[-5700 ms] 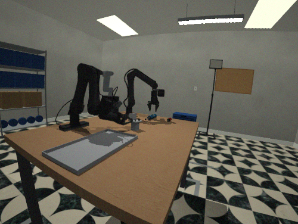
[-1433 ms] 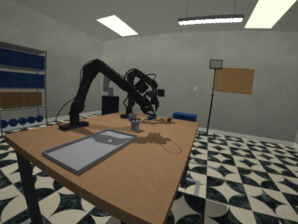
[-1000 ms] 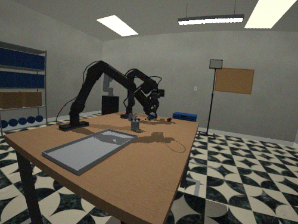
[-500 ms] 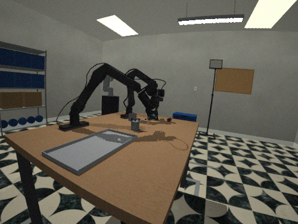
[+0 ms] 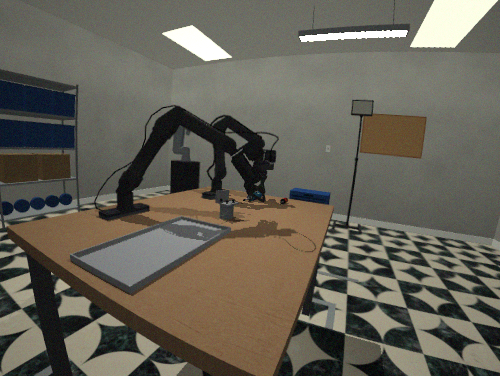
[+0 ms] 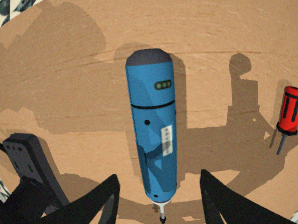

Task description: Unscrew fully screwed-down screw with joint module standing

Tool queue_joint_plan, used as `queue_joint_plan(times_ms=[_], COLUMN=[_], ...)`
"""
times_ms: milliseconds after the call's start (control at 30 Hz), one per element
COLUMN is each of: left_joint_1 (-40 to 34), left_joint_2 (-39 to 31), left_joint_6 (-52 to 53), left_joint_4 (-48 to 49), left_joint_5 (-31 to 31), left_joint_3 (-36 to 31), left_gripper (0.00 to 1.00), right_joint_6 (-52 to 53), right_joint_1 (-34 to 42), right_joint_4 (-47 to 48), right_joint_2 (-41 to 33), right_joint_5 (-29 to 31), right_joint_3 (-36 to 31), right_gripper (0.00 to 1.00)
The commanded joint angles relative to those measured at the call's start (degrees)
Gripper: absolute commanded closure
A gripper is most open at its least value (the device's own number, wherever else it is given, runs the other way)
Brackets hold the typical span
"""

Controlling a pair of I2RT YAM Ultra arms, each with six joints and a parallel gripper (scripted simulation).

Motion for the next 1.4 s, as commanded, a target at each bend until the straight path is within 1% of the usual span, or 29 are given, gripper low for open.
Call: queue_joint_plan(times_ms=[0, 467, 500, 633, 867, 1033, 1367], left_joint_1=[0.01, 0.01, 0.07, 0.54, 1.12, 1.35, 1.65], left_joint_2=[-0.21, -0.21, -2.09, -5.91, -12.83, -13.37, -22.98], left_joint_6=[0.13, 0.13, 1.45, 5.0, 12.37, 12.83, 22.55], left_joint_4=[-0.38, -0.38, -1.32, -2.14, -3.38, -3.35, -5.68], left_joint_5=[-0.02, -0.02, -1.27, -4.33, -9.08, -9.03, -16.38], left_joint_3=[0.17, 0.17, -1.16, -1.07, -2.83, -2.27, -4.58], left_gripper=[0.35, 0.35, 0.35, 0.35, 0.35, 0.35, 0.35], right_joint_6=[0.18, 0.18, 0.18, 0.18, 0.18, 0.18, 0.18], right_joint_1=[-0.09, -0.09, -0.09, -0.09, -0.09, -0.09, -0.09], right_joint_4=[-0.67, -0.67, -0.67, -0.67, -0.67, -0.67, -0.67], right_joint_2=[-0.52, -0.52, -0.52, -0.52, -0.52, -0.52, -0.52], right_joint_5=[0.24, 0.24, 0.24, 0.24, 0.24, 0.24, 0.24], right_joint_3=[0.89, 0.89, 0.89, 0.89, 0.89, 0.89, 0.89], right_gripper=[0.14, 0.14, 0.14, 0.14, 0.14, 0.14, 0.14])
